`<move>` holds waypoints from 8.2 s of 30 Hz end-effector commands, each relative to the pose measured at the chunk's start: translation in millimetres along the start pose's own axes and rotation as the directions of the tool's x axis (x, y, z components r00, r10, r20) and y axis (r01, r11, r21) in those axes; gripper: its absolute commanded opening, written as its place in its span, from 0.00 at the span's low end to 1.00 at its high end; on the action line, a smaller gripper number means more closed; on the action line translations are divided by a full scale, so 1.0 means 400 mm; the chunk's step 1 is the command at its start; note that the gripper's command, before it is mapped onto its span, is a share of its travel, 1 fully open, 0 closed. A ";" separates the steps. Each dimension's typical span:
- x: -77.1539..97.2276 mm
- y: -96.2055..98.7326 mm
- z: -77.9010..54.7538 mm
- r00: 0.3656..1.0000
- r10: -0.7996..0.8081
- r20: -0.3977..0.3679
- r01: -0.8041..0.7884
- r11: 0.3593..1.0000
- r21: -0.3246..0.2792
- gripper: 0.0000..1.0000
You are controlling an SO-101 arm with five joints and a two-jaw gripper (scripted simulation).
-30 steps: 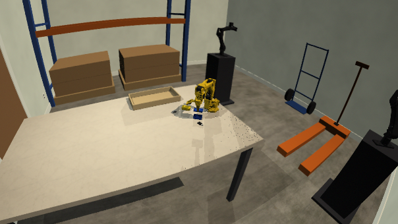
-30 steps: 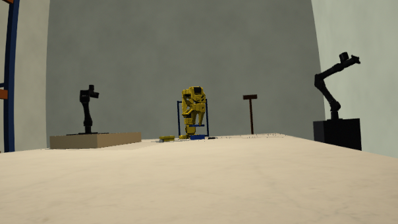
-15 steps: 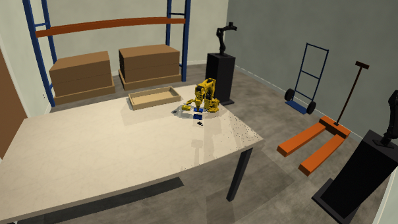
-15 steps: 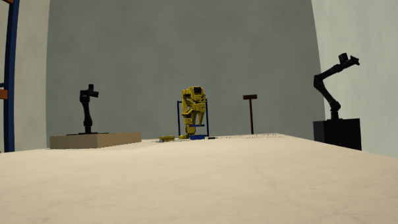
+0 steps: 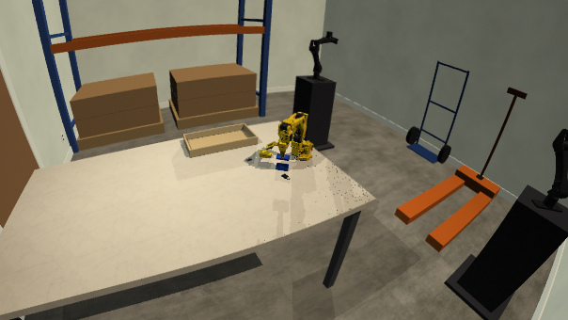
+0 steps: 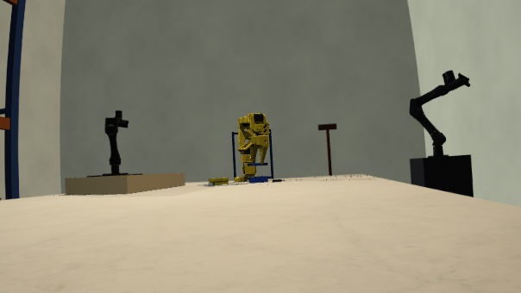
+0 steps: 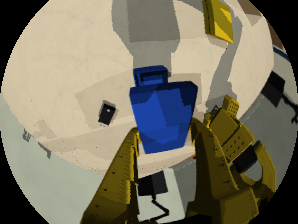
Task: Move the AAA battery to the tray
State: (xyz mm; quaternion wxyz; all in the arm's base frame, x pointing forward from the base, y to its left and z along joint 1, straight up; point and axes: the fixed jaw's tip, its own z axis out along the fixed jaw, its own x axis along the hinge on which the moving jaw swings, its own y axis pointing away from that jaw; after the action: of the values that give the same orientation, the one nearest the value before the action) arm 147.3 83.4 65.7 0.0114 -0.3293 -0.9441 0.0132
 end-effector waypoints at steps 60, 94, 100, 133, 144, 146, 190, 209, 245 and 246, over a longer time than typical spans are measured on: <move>-0.008 0.010 -0.008 1.000 0.020 0.012 -0.019 0.999 -0.033 0.21; -0.009 0.013 0.061 1.000 0.020 0.012 -0.019 0.999 -0.033 0.21; -0.009 0.012 0.067 1.000 0.020 0.012 -0.019 0.999 -0.033 0.21; -0.008 0.012 0.072 1.000 0.020 0.012 -0.019 0.999 -0.033 0.21; -0.007 0.016 0.082 1.000 0.020 0.012 -0.019 0.999 -0.033 0.21; -0.007 0.016 0.083 1.000 0.020 0.012 -0.019 0.999 -0.033 0.21; -0.004 0.009 0.083 1.000 0.013 0.012 -0.013 0.999 -0.032 0.21; -0.003 0.009 0.083 1.000 0.012 0.012 -0.012 0.999 -0.032 0.21; -0.005 0.014 0.083 1.000 0.005 0.013 -0.004 0.999 -0.032 0.21; -0.005 0.014 0.083 1.000 0.005 0.013 -0.004 0.999 -0.032 0.21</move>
State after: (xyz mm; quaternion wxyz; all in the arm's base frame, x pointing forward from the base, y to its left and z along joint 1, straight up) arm 146.3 82.7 27.8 0.0124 -0.3328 -0.9428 0.0144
